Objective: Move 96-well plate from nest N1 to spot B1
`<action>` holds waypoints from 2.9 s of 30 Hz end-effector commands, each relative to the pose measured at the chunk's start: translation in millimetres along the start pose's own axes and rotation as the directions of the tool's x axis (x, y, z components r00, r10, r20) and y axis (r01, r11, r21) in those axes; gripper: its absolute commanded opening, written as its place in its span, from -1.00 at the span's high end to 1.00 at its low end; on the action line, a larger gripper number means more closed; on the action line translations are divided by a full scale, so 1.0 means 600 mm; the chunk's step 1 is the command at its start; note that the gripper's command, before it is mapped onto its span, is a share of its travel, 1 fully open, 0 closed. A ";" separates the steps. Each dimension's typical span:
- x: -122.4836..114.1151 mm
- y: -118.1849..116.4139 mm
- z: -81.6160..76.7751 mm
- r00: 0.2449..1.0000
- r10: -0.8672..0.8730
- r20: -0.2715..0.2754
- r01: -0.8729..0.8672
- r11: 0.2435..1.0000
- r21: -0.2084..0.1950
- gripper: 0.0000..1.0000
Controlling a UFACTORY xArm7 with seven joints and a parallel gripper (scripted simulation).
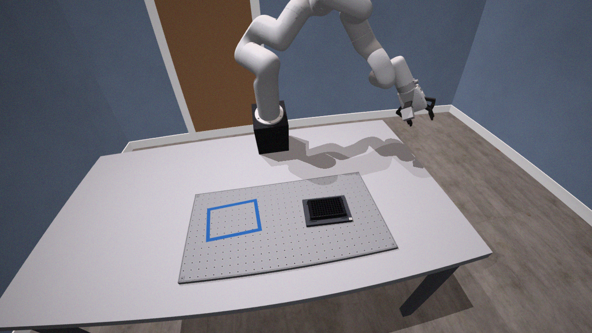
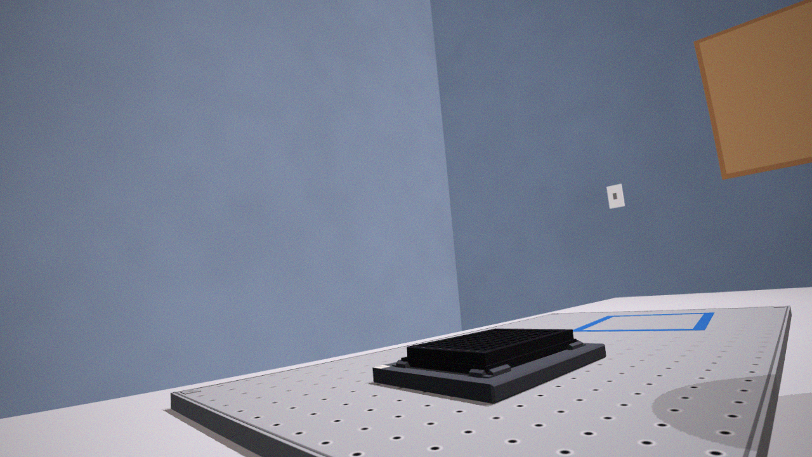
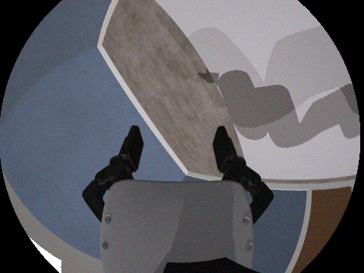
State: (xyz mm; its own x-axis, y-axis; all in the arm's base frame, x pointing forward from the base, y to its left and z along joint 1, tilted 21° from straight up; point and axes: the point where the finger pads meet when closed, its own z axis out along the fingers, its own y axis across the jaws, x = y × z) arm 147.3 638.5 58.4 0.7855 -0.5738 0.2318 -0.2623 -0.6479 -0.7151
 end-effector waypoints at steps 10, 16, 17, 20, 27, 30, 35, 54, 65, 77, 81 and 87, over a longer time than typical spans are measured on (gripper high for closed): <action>-0.002 -0.004 -0.002 1.000 0.001 0.002 -0.001 1.000 0.004 -1.00; -0.002 -0.004 -0.002 1.000 0.001 0.002 -0.001 1.000 0.004 -1.00; -0.002 -0.004 -0.002 1.000 0.001 0.002 -0.001 1.000 0.004 -1.00; 0.021 0.000 0.008 0.999 -0.008 -0.031 0.006 0.998 -0.070 -1.00; 0.075 0.011 0.029 0.998 -0.018 -0.052 0.011 0.991 -0.133 -1.00; 0.098 0.017 0.036 0.998 -0.021 -0.056 0.012 0.989 -0.146 -1.00; 0.121 0.023 0.044 0.998 -0.026 -0.063 0.014 0.984 -0.178 -1.00; 0.250 0.062 0.071 0.996 -0.055 -0.070 0.027 0.936 -0.352 -1.00; 0.335 0.090 0.076 0.996 -0.062 -0.057 0.034 0.912 -0.410 -1.00; 0.401 0.111 0.071 0.997 -0.071 -0.012 0.055 0.861 -0.505 -1.00; 0.431 0.121 0.067 0.997 -0.071 -0.013 0.055 0.861 -0.505 -1.00; 0.462 0.130 0.060 0.997 -0.071 0.017 0.069 0.837 -0.542 -1.00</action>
State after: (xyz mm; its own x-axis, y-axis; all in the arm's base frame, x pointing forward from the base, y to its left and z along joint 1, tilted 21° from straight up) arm 361.0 453.1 40.9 0.8066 -0.5224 0.2766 -0.4721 -0.8509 -0.2305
